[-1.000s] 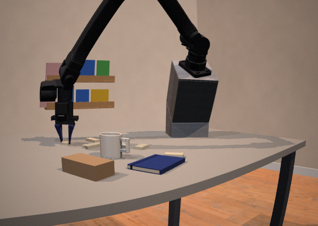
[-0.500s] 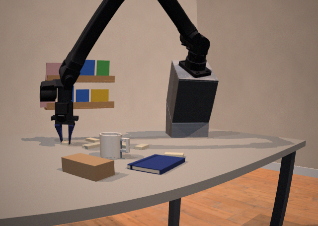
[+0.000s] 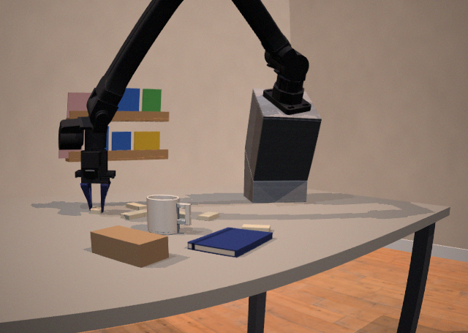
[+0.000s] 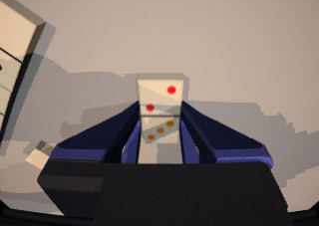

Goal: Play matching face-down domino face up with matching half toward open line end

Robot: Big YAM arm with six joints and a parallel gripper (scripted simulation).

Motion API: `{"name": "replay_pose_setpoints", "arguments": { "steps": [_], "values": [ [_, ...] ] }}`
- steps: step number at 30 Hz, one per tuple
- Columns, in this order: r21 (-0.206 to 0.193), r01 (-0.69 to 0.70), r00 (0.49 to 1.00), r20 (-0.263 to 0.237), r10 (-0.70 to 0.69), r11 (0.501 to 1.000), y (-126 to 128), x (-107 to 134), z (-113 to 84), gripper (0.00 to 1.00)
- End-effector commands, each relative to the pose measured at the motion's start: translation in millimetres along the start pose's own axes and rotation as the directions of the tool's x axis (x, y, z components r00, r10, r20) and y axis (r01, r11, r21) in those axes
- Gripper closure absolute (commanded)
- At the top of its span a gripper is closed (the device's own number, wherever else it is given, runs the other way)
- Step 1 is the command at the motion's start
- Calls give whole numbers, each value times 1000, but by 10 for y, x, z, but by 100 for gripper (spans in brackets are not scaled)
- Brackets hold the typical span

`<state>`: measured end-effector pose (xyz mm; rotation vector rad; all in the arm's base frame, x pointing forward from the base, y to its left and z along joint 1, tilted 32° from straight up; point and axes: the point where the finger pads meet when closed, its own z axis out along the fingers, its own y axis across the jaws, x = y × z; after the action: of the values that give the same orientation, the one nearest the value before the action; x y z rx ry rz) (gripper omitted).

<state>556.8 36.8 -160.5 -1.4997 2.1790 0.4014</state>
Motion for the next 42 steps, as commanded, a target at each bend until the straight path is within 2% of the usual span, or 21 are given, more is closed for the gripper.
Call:
{"name": "replay_pose_setpoints", "arguments": {
  "steps": [1,13,14,30,31,40,42],
  "values": [
    [19,7,1000,6,-7,1000,-89,-54,-33,78],
    [29,14,1000,10,-14,999,-141,-100,-28,78],
    [11,2,1000,3,-2,1000,-48,-18,-37,78],
    [28,14,1000,10,-14,1000,-137,-98,-27,78],
    [11,2,1000,3,-2,1000,-48,-18,-77,78],
    [29,8,1000,10,-9,1000,-136,-99,-428,78],
    [29,8,1000,10,-9,1000,-136,-99,-428,78]
  ]
}}
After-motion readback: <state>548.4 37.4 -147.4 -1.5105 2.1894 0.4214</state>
